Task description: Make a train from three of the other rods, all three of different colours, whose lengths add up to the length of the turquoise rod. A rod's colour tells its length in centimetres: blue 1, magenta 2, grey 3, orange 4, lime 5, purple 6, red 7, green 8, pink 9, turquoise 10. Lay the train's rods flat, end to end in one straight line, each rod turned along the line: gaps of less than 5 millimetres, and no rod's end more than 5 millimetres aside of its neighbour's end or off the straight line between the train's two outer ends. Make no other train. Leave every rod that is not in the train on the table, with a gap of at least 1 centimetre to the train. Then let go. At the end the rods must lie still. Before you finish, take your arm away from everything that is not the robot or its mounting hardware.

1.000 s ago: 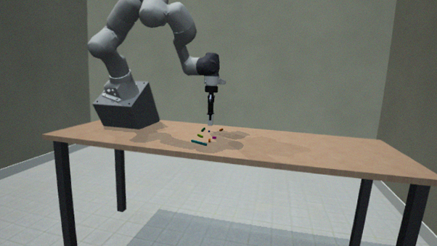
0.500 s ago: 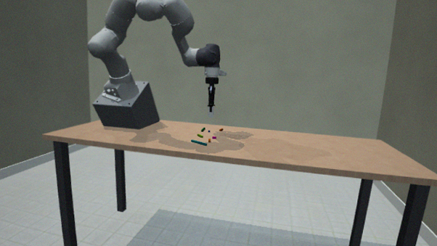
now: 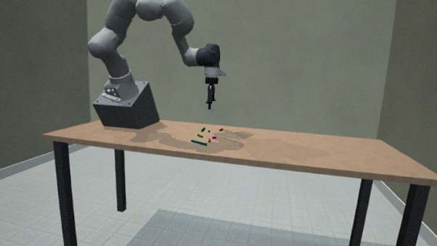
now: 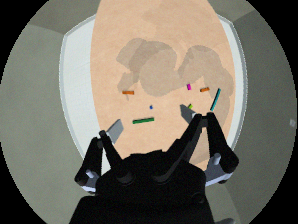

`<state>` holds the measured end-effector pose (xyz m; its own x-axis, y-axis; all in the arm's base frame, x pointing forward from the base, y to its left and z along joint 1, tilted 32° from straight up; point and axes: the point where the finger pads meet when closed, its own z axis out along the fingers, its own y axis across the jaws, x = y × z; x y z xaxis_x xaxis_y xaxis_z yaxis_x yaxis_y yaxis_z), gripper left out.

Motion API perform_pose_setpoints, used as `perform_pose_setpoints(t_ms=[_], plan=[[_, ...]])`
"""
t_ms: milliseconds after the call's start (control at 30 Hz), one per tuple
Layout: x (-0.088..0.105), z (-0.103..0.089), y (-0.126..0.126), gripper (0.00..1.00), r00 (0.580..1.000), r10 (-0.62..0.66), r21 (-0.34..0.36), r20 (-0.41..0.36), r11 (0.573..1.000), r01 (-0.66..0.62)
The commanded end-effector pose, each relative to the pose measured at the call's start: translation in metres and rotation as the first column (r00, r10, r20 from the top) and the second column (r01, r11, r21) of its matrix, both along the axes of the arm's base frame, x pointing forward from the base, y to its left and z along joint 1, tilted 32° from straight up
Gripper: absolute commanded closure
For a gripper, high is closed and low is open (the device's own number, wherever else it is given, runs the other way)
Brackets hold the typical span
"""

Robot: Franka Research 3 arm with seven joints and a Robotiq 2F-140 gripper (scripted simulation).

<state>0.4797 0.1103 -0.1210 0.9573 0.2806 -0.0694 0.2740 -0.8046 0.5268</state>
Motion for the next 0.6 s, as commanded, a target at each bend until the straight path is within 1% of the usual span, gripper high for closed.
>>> perform_pose_setpoints(t_ms=[0, 267, 300, 367, 567], plan=[[-0.002, 0.0, 0.0, 0.0, 1.0, 0.005, -0.003, -0.008, 1.0, -0.005], [-0.001, 0.0, 0.001, 0.0, 1.0, 0.019, -0.004, -0.017, 1.0, -0.02], [0.001, -0.002, 0.002, 0.0, 0.998, 0.05, -0.007, -0.035, 0.999, -0.05], [0.007, -0.007, 0.009, 0.0, 0.983, 0.154, -0.012, -0.099, 0.988, -0.156], [0.011, -0.012, 0.014, 0.0, 0.96, 0.235, -0.011, -0.15, 0.971, -0.239]])
